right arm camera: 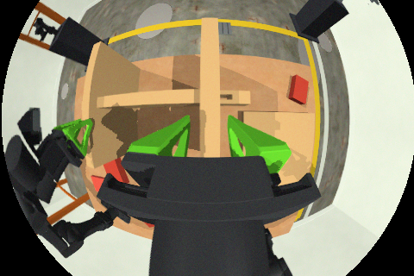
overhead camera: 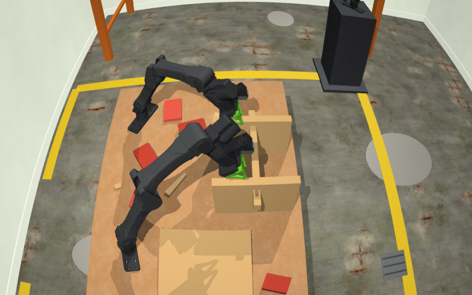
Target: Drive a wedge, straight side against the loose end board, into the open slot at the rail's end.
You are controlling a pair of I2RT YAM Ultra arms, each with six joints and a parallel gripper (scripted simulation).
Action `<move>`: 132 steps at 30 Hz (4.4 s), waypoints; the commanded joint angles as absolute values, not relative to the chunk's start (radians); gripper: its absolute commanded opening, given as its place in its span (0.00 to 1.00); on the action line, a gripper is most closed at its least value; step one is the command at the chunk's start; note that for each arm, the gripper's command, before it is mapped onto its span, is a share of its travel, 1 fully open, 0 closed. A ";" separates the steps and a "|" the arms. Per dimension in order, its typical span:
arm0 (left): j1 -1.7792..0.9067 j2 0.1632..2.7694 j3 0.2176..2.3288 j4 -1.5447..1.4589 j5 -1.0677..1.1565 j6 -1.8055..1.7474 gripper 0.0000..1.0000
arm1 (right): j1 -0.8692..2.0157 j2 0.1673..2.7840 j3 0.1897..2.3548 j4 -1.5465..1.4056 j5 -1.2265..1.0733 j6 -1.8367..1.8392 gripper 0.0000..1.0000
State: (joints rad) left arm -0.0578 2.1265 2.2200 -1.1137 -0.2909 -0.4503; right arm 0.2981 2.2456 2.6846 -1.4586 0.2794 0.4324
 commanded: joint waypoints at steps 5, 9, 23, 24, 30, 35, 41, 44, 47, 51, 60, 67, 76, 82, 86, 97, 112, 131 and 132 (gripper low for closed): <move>-0.051 2.162 2.438 -1.279 -0.302 -0.447 0.46 | 0.302 2.253 2.720 -1.469 0.290 0.436 0.44; -0.059 2.201 2.555 -1.356 -0.302 -0.450 0.46 | 0.302 2.253 2.720 -1.469 0.290 0.436 0.44; -0.051 2.277 2.678 -1.354 -0.287 -0.419 0.46 | 0.282 2.194 2.707 -1.427 0.273 0.415 0.44; -0.042 2.250 2.632 -1.328 -0.283 -0.416 0.46 | 0.281 2.211 2.671 -1.433 0.268 0.410 0.44; -0.040 2.186 2.579 -1.247 -0.260 -0.380 0.46 | 0.261 2.158 2.632 -1.349 0.245 0.374 0.44; -0.038 2.126 2.503 -1.175 -0.243 -0.353 0.46 | 0.246 2.102 2.569 -1.273 0.229 0.347 0.44; -0.035 1.975 2.376 -1.002 -0.207 -0.286 0.46 | 0.210 1.950 2.504 -1.086 0.199 0.280 0.44; -0.032 1.898 2.318 -0.905 -0.187 -0.250 0.46 | 0.192 1.877 2.496 -0.999 0.182 0.245 0.44; -0.028 1.810 2.265 -0.822 -0.171 -0.219 0.46 | 0.173 1.790 2.480 -0.906 0.164 0.213 0.44; -0.024 1.800 2.225 -0.701 -0.144 -0.190 0.46 | 0.157 1.670 2.437 -0.786 0.146 0.184 0.44; -0.018 1.445 1.970 -0.398 -0.091 -0.079 0.46 | 0.111 1.371 2.325 -0.492 0.106 0.073 0.44; -0.006 1.264 1.780 -0.193 -0.041 -0.031 0.46 | 0.061 1.245 2.194 -0.238 0.048 0.020 0.44; 0.006 1.093 1.426 -0.026 -0.003 0.011 0.46 | 0.005 1.071 1.892 -0.034 0.002 -0.016 0.44; 0.005 1.067 1.165 -0.019 0.003 0.012 0.46 | -0.008 1.049 1.661 -0.023 -0.009 -0.011 0.44; 0.003 1.047 1.035 -0.006 -0.001 -0.007 0.46 | 0.007 1.036 1.509 -0.022 -0.004 0.009 0.44; 0.011 1.033 1.076 0.022 0.003 -0.006 0.46 | 0.007 1.046 1.161 0.005 -0.006 0.008 0.44; -0.007 1.044 1.086 0.024 -0.002 -0.004 0.46 | 0.009 1.050 1.075 0.016 0.003 0.004 0.42; -0.010 1.057 1.096 0.024 -0.006 -0.002 0.46 | 0.031 1.080 1.086 -0.067 -0.009 0.010 0.42; -0.010 1.057 1.096 0.024 -0.006 -0.002 0.46 | 0.040 1.085 1.092 -0.091 -0.009 0.011 0.42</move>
State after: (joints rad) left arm -0.0010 1.0462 1.0492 -0.0002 -0.0010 -0.0002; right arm 0.0177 1.0626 1.0561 -0.0174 -0.0006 0.0010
